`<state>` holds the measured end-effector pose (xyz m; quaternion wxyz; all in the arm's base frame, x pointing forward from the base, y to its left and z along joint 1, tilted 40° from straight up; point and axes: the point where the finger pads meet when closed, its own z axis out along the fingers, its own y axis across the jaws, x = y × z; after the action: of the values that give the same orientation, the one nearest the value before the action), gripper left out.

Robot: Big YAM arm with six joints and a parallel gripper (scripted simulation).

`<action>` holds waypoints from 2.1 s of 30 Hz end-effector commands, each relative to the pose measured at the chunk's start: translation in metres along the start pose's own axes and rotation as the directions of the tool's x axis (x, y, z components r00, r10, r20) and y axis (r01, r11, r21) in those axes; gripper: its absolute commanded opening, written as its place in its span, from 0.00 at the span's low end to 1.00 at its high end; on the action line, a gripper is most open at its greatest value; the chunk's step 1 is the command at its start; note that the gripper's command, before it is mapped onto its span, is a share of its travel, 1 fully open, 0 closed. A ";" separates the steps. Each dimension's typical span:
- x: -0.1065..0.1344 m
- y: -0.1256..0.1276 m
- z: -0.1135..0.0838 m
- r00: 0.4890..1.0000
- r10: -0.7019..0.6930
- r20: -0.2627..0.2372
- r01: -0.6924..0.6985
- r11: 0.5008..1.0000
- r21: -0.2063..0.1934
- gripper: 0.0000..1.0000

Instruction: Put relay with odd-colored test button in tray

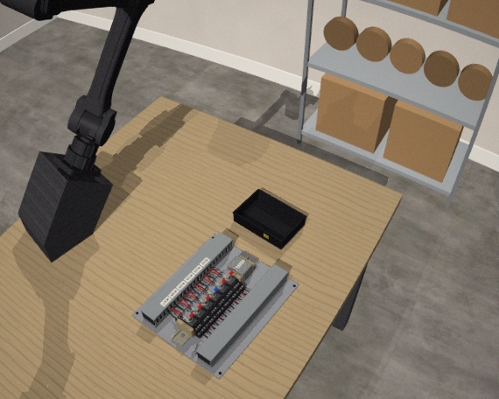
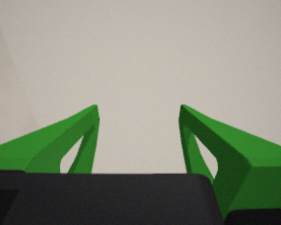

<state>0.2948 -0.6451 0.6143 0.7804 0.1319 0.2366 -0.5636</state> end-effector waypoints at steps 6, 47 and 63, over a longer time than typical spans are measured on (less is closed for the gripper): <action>-0.004 0.009 0.006 1.000 -0.008 -0.011 0.008 1.000 -0.014 0.59; 0.088 0.241 -0.107 0.876 -0.279 -0.393 0.027 0.842 -0.539 0.59; 0.084 0.391 -0.263 0.795 -0.481 -0.371 -0.134 0.456 -0.880 0.59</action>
<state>0.6312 -0.4676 0.3146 0.5759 -0.1207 0.7218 -0.3644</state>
